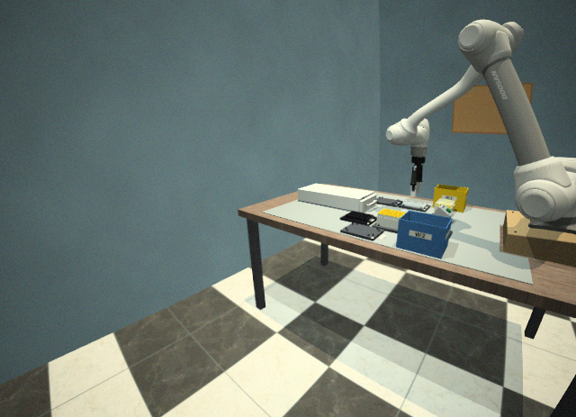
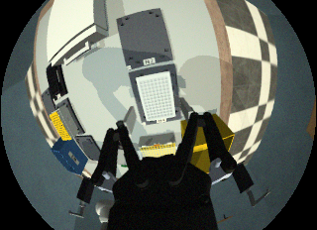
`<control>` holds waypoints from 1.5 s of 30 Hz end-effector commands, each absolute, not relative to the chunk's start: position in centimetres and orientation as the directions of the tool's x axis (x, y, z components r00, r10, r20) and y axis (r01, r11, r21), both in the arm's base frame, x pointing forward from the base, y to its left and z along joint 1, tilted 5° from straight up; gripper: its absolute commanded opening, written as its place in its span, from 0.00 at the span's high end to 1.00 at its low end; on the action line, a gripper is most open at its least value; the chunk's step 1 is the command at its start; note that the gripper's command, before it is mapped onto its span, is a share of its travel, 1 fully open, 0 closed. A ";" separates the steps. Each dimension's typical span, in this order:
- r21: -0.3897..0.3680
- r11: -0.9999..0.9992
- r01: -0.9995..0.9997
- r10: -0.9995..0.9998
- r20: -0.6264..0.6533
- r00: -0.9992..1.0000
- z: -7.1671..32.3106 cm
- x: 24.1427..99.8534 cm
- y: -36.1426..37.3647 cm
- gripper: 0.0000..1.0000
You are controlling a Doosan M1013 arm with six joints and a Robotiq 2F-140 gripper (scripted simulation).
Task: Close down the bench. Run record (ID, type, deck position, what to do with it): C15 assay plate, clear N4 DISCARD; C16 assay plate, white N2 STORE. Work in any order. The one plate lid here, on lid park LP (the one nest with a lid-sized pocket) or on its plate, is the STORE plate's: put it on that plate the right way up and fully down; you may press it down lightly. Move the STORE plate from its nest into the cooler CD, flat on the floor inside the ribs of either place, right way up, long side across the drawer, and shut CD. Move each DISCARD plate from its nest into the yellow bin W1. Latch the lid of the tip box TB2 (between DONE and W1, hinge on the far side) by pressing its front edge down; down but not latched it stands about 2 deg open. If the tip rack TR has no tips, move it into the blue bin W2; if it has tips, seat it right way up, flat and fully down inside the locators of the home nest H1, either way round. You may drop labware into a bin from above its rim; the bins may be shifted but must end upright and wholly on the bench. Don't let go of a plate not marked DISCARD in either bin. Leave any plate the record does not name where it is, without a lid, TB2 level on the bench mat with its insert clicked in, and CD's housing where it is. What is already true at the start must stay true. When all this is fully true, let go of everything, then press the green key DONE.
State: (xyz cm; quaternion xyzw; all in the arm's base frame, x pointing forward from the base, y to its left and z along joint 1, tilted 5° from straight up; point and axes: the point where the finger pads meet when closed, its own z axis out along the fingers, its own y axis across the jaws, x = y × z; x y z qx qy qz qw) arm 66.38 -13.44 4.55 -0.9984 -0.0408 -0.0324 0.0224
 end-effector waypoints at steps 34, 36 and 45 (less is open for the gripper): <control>-0.042 -0.996 0.083 0.080 0.067 0.995 0.5 66.6 -13.2 0.34; -0.042 -0.996 0.083 0.080 0.067 0.995 0.2 66.7 -13.2 0.34; -0.042 -0.996 0.083 0.080 0.067 0.995 -0.5 66.7 -13.2 0.34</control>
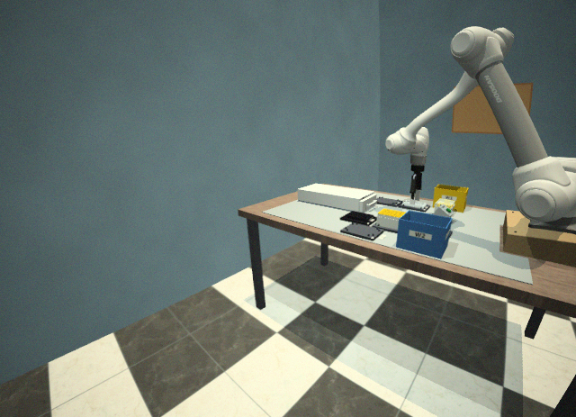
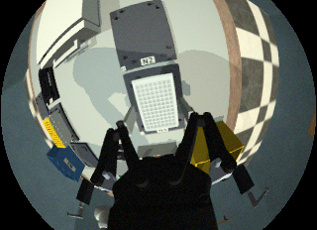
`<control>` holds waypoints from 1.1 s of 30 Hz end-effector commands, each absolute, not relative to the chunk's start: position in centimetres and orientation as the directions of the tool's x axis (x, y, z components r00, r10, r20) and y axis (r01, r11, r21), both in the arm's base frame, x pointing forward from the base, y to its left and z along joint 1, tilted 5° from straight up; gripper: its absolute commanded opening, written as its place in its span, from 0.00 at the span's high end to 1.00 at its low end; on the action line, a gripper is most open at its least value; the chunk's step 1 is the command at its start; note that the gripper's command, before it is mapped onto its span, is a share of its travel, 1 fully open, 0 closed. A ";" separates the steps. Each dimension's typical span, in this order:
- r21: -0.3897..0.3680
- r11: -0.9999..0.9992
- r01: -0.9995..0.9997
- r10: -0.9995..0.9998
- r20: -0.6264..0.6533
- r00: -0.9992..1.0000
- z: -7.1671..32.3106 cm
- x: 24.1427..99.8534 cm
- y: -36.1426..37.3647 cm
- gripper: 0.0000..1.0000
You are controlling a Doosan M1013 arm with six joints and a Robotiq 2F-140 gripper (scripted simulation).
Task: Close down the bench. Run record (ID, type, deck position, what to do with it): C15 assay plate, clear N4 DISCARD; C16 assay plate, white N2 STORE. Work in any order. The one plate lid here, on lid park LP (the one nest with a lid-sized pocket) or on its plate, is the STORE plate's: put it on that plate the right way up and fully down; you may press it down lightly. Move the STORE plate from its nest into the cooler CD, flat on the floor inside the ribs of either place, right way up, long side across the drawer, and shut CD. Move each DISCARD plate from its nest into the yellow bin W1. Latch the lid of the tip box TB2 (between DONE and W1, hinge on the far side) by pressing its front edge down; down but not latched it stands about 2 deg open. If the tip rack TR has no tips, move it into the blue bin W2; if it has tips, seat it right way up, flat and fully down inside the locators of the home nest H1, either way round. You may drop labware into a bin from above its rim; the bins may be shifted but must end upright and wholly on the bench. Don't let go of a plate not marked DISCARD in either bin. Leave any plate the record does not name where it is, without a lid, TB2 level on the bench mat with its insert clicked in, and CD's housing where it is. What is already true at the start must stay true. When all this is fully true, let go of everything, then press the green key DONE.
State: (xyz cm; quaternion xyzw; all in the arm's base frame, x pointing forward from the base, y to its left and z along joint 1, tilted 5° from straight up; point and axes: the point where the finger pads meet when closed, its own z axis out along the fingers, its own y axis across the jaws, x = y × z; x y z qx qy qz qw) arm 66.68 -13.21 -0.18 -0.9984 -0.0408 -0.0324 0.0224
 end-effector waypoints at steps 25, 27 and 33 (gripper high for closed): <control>-0.042 -0.996 0.083 0.080 0.067 0.995 -1.8 66.8 -13.1 0.35; -0.042 -0.996 0.083 0.080 0.067 0.995 -1.8 66.8 -13.1 0.36; -0.042 -0.996 0.083 0.080 0.067 0.995 -1.8 66.8 -13.1 0.39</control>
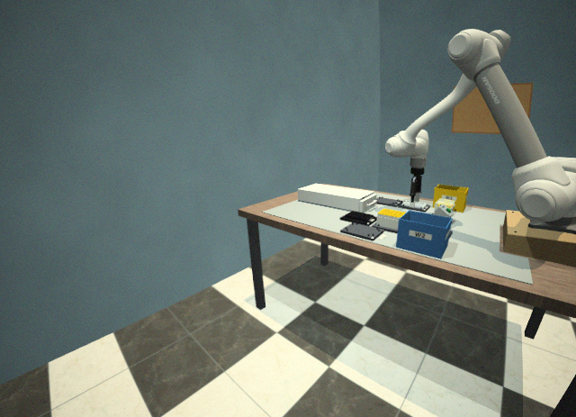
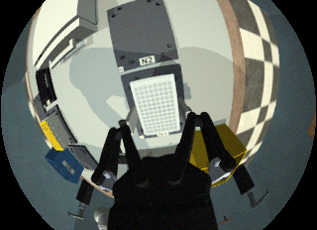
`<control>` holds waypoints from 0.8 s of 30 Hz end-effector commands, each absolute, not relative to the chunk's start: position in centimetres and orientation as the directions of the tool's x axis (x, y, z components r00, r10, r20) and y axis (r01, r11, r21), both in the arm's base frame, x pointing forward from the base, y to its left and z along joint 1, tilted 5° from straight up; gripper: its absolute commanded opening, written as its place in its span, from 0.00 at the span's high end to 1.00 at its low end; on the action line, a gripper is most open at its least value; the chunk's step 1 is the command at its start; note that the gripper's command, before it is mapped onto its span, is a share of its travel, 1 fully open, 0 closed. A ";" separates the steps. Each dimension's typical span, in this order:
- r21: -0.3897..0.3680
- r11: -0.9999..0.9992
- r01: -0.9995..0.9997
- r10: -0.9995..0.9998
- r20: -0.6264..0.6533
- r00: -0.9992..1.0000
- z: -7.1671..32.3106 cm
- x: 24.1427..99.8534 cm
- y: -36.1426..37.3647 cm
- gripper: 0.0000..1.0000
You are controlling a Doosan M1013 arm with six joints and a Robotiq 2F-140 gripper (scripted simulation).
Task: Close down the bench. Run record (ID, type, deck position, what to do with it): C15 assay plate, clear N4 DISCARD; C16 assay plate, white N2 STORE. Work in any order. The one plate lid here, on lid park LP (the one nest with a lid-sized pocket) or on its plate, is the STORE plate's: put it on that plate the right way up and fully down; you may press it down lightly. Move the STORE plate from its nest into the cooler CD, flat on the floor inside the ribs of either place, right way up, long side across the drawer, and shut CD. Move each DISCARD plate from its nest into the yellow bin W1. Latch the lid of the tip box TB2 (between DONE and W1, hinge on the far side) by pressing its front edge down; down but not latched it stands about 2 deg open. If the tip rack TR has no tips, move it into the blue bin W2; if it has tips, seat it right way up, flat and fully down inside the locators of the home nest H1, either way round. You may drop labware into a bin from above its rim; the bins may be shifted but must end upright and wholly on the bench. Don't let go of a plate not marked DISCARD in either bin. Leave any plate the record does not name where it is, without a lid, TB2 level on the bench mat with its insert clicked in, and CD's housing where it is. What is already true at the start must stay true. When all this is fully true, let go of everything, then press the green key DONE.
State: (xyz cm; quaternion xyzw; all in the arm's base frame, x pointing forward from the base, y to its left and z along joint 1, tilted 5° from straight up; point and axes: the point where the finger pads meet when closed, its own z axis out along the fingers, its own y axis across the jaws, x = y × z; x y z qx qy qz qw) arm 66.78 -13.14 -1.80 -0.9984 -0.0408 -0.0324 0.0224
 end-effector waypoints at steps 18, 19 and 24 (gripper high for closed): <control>-0.042 -0.996 0.083 0.080 0.067 0.995 -1.8 66.8 -13.1 1.00; -0.042 -0.996 0.083 0.080 0.067 0.995 -1.8 66.8 -13.1 1.00; -0.042 -0.996 0.083 0.080 0.067 0.995 -1.8 66.8 -13.1 1.00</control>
